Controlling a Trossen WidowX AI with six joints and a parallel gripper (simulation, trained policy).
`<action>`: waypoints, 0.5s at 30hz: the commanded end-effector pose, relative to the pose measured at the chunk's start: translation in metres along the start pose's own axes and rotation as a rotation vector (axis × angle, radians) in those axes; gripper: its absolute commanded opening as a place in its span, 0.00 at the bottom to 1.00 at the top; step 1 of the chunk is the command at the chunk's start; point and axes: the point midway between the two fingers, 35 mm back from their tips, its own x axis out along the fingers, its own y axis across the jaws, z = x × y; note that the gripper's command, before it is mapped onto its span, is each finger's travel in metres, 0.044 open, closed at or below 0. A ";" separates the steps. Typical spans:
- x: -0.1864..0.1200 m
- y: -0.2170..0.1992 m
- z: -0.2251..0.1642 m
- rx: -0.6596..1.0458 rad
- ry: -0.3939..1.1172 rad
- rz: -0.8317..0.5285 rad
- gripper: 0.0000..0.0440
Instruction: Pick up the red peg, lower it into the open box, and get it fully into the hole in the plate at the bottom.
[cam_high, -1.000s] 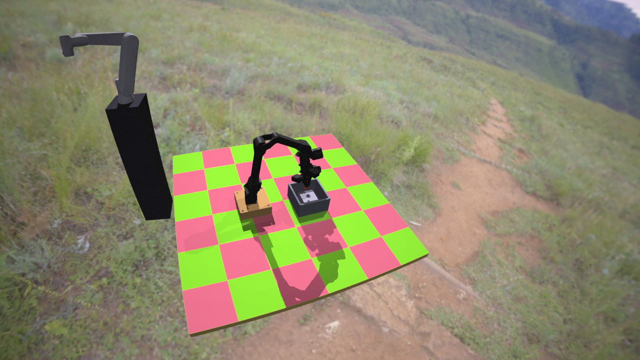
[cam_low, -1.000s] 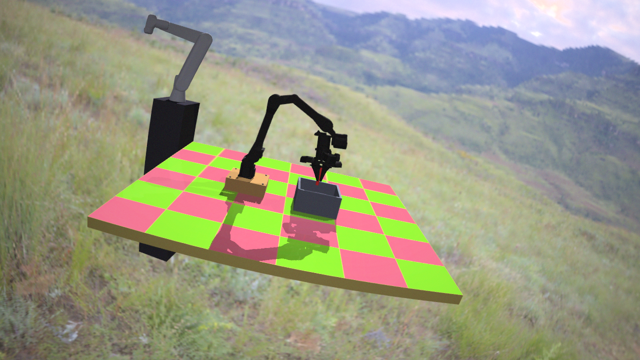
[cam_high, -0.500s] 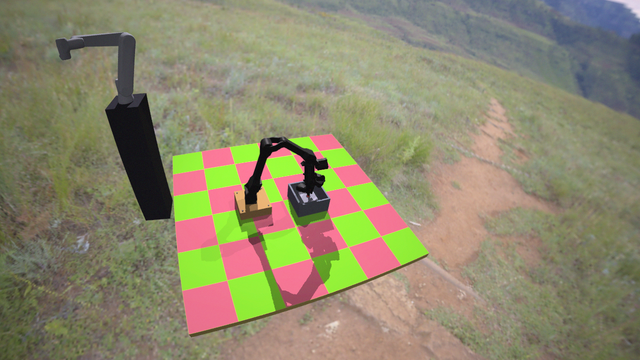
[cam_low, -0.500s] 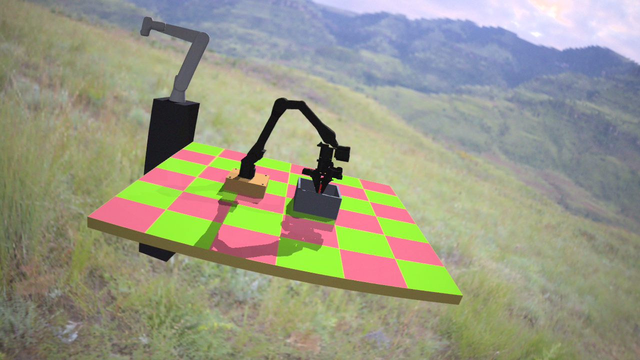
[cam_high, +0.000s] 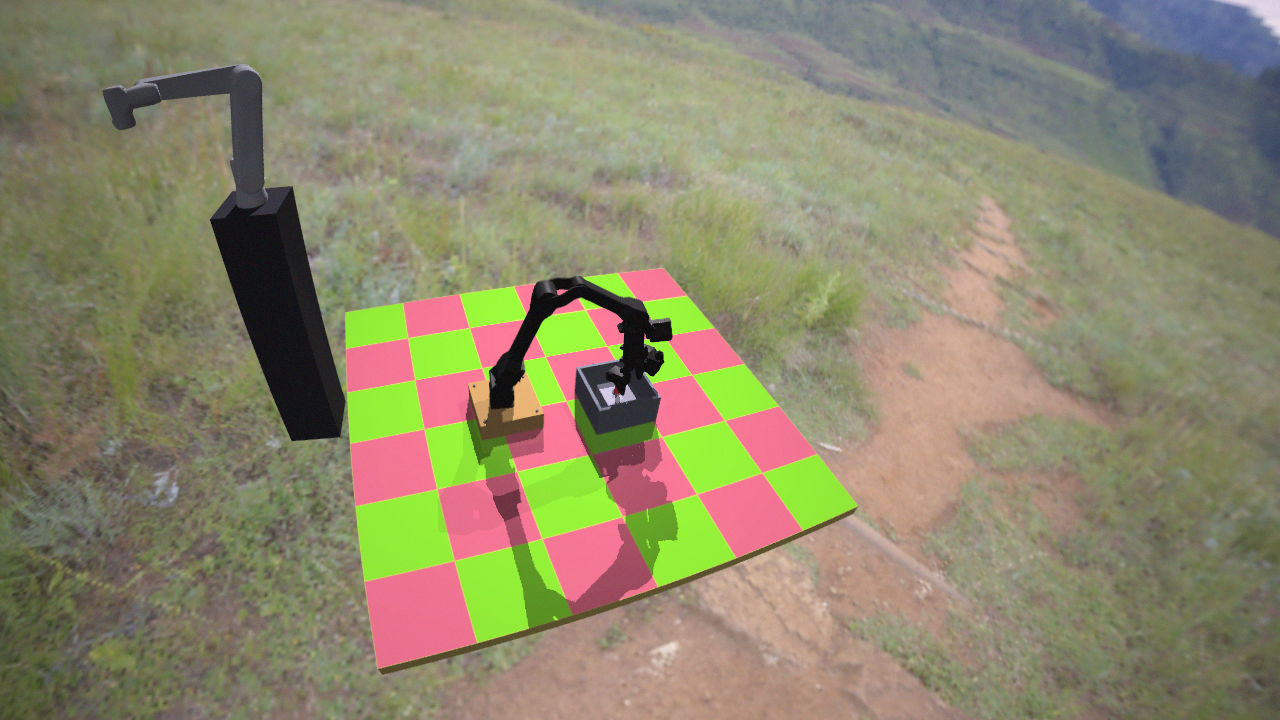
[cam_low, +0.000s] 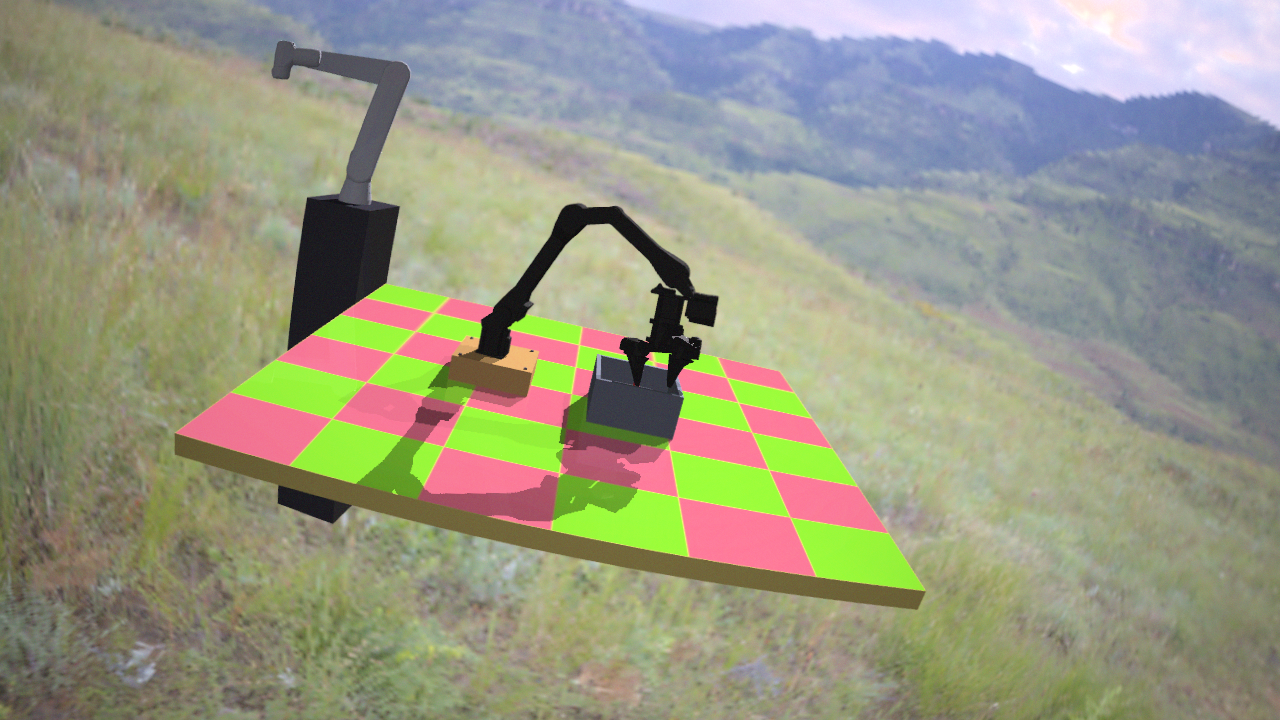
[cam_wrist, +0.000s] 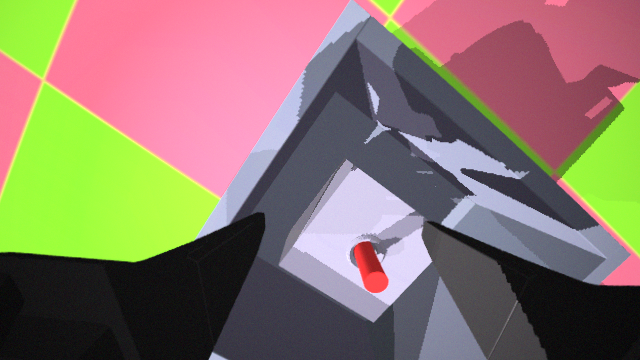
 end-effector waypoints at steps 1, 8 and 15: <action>-0.009 0.022 0.009 -0.011 -0.005 0.081 1.00; -0.022 0.050 0.020 -0.048 -0.008 0.167 1.00; -0.026 0.059 0.023 -0.058 -0.013 0.196 1.00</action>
